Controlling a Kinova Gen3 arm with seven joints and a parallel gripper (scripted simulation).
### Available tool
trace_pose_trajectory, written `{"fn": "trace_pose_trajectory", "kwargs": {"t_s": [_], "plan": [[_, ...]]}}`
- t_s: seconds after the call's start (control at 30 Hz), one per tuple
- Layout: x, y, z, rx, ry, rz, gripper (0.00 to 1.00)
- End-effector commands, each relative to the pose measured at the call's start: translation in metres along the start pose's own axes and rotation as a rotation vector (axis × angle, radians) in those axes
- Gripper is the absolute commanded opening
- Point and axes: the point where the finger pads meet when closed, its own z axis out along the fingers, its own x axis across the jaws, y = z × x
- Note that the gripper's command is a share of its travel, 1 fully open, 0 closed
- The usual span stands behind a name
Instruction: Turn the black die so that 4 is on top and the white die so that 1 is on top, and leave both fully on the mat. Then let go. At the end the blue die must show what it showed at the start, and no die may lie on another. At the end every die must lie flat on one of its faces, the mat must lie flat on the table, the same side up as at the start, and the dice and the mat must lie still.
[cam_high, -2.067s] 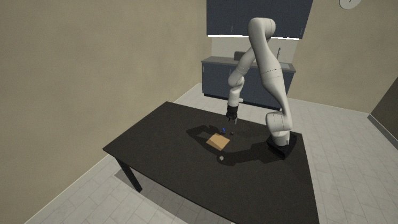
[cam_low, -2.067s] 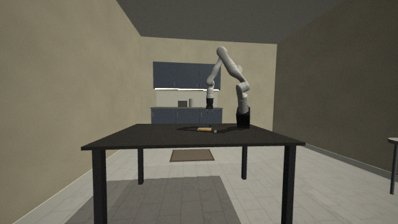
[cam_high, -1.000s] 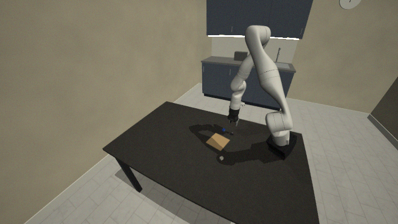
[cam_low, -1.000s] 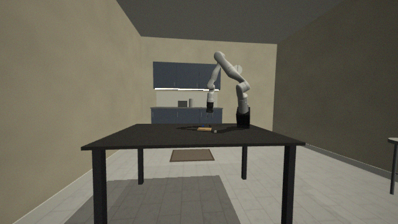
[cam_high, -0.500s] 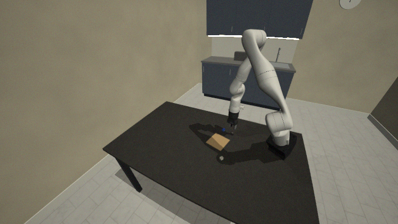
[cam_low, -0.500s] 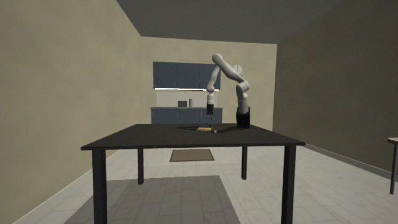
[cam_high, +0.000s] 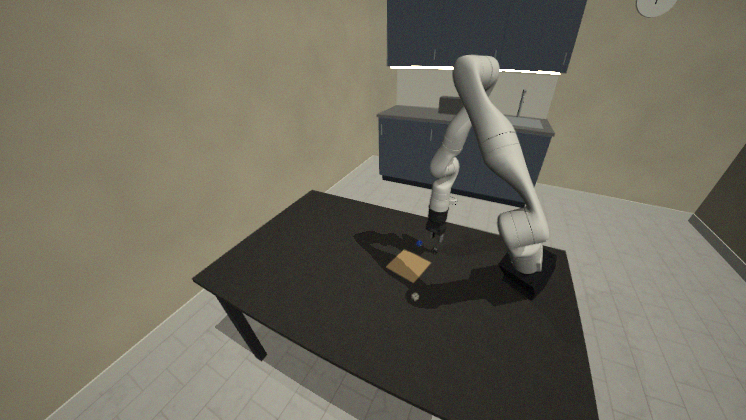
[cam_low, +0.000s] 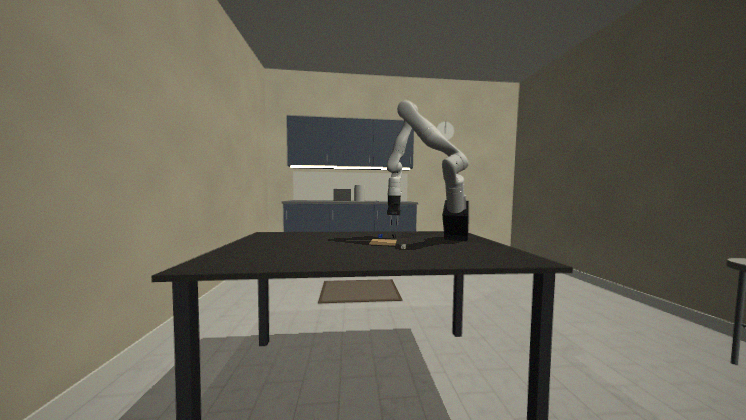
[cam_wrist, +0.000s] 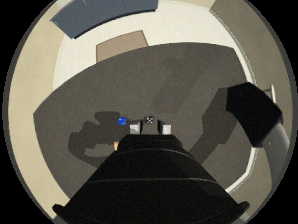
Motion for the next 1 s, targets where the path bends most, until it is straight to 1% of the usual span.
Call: {"fn": "trace_pose_trajectory", "kwargs": {"t_s": [0.0,0.5,0.97], "plan": [[0.000,0.000,0.000,0.001,-0.001,0.000,0.70],[0.000,0.000,0.001,0.001,-0.001,0.000,0.70],[0.000,0.000,0.011,0.001,-0.001,0.000,0.70]]}}
